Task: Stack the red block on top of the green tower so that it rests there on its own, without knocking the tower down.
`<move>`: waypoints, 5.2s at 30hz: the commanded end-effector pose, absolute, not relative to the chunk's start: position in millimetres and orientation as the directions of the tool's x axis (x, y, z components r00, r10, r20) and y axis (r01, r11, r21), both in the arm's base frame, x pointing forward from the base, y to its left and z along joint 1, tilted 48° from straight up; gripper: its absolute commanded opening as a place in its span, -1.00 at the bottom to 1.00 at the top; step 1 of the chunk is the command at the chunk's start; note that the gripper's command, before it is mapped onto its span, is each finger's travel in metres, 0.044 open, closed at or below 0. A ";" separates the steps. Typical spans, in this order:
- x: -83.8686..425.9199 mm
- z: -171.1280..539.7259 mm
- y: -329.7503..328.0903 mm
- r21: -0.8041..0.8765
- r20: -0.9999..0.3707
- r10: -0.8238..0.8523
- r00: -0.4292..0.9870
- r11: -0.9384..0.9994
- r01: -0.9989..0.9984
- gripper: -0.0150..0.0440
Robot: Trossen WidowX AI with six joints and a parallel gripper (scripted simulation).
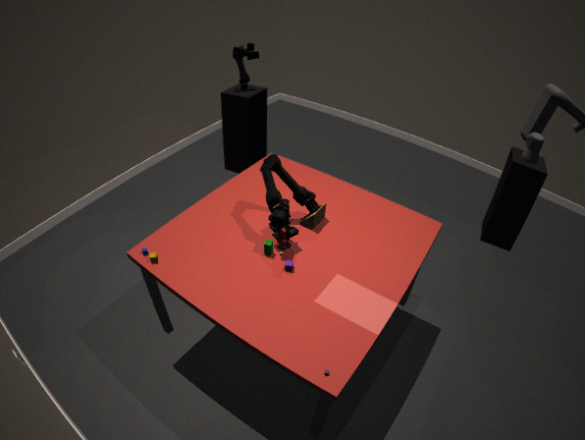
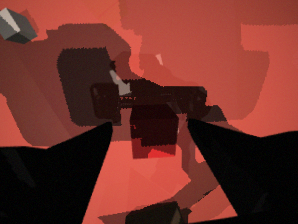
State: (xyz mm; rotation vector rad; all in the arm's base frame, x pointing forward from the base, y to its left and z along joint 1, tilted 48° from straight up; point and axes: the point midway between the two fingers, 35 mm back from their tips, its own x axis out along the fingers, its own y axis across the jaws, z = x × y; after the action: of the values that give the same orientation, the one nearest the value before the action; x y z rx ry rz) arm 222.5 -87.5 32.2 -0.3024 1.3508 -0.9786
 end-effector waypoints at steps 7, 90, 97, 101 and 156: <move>222.7 32.2 -87.6 -0.696 -0.673 -0.735 -0.088 0.589 0.411 0.00; 367.1 108.7 -20.9 -0.691 -0.676 -0.732 -0.083 0.591 0.415 -0.49; 365.3 99.0 -31.6 -0.691 -0.676 -0.732 -0.083 0.591 0.415 -0.49; 364.5 92.1 -39.1 -0.691 -0.676 -0.732 -0.083 0.591 0.416 -0.49; 362.1 79.8 -51.5 -0.691 -0.677 -0.731 -0.085 0.591 0.416 1.00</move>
State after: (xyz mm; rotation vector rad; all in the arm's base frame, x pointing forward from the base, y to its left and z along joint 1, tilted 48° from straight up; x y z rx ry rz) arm 362.1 -51.4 80.1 -0.2991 1.3477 -0.9771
